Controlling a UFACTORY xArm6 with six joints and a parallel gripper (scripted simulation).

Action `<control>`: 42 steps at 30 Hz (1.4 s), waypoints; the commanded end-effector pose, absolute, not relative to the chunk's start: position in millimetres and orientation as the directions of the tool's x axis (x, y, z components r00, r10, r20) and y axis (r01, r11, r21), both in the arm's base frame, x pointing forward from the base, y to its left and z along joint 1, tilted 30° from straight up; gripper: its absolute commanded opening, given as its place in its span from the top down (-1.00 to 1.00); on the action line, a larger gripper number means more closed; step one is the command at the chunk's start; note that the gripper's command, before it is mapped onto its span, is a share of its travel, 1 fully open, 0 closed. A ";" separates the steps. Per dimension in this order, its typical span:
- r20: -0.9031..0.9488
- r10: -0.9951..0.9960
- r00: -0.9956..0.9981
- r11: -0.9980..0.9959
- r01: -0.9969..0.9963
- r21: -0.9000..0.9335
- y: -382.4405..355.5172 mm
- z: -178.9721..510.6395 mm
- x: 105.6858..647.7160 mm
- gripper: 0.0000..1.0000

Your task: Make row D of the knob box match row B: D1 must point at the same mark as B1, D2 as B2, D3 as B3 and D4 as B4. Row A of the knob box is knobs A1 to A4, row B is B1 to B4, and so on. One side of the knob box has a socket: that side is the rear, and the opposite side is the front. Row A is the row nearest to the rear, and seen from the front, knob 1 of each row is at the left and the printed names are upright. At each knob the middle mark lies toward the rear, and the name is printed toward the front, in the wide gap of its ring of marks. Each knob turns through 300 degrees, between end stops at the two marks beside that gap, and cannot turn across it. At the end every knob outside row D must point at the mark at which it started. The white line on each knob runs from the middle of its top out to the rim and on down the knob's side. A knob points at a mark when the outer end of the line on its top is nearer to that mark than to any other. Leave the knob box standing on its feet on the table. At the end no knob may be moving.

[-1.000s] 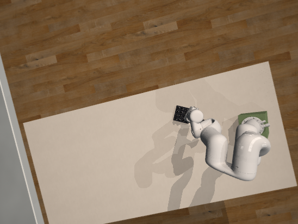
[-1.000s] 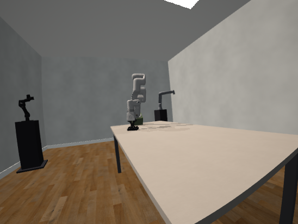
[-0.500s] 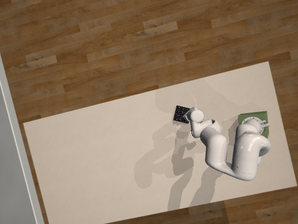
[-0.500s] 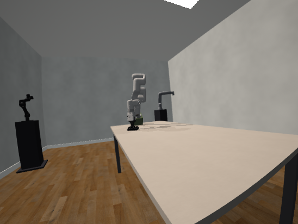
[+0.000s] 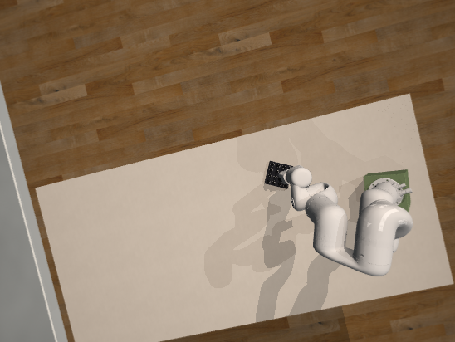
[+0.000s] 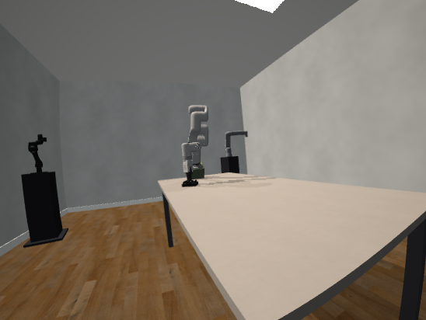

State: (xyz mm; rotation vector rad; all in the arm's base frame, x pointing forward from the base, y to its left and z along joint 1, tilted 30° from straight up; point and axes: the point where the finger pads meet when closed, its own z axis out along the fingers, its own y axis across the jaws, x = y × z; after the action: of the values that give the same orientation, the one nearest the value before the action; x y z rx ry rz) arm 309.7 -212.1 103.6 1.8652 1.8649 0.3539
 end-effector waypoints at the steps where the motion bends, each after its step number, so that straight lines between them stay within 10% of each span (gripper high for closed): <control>1: -0.081 0.985 0.154 -0.095 0.864 0.495 -212.4 104.6 310.4 0.84; 42: 0.183 0.799 0.573 -0.584 0.664 0.467 -212.4 104.6 310.4 0.84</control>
State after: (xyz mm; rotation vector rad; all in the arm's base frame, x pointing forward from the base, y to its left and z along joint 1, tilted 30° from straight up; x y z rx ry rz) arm 309.9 -212.1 103.8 2.4445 1.2108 0.5413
